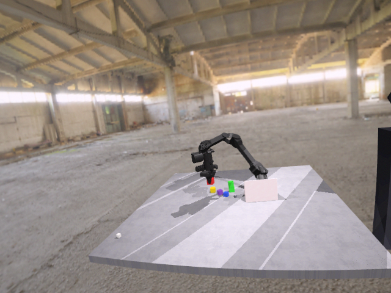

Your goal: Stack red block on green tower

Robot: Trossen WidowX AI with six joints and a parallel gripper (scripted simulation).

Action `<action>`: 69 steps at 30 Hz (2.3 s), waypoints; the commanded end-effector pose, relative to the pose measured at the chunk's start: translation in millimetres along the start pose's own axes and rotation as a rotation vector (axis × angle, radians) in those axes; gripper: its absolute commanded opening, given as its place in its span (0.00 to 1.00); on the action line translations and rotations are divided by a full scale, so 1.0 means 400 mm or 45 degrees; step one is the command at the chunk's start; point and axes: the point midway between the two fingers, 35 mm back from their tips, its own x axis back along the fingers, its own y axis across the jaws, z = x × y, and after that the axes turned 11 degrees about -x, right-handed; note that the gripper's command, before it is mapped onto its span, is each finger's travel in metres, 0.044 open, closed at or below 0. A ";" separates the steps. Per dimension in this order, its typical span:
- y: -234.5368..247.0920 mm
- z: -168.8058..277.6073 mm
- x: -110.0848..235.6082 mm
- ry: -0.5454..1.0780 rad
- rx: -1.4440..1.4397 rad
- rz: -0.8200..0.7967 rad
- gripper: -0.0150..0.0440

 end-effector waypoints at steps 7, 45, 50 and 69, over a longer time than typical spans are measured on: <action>-0.129 -0.003 0.009 -0.001 0.010 0.005 0.25; -0.471 0.122 -0.033 -0.003 0.011 0.024 0.25; -0.472 0.123 -0.056 -0.003 0.011 0.025 0.25; -0.474 0.122 -0.125 -0.005 0.010 0.026 0.25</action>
